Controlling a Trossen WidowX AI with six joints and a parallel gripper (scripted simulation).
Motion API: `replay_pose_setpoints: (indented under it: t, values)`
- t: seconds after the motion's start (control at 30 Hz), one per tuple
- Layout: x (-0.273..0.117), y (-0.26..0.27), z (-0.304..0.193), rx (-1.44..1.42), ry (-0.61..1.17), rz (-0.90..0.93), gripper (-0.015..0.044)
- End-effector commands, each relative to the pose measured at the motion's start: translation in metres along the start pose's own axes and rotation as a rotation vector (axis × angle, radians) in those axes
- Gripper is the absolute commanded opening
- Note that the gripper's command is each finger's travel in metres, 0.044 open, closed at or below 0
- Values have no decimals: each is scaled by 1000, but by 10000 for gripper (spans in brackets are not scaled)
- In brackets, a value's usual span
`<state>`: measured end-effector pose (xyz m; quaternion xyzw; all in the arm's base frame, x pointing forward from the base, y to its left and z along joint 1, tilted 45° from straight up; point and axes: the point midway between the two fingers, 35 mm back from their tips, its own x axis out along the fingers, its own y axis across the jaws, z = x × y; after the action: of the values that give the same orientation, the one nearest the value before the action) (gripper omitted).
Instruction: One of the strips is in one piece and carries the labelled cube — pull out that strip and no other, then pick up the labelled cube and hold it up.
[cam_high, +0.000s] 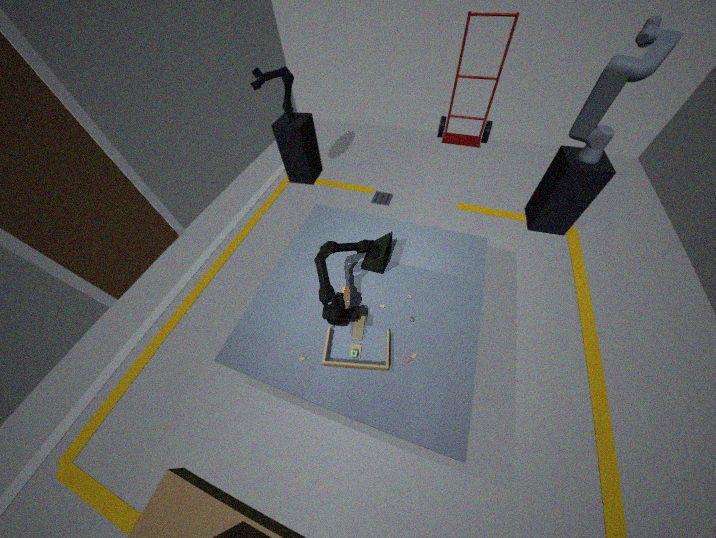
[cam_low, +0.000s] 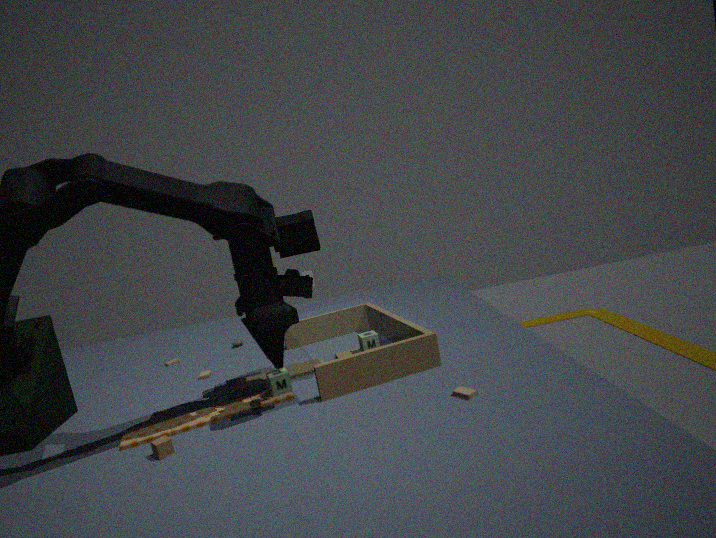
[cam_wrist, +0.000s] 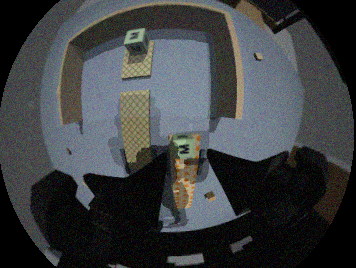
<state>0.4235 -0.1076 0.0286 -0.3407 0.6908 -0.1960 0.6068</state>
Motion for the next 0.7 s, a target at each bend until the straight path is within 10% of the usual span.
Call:
replay_pose_setpoints:
  t: [0.0, 0.67]
  values:
    - [7, 2, 0, -8, 4, 2, 250]
    - [40, 1, -1, -8, 5, -1, 250]
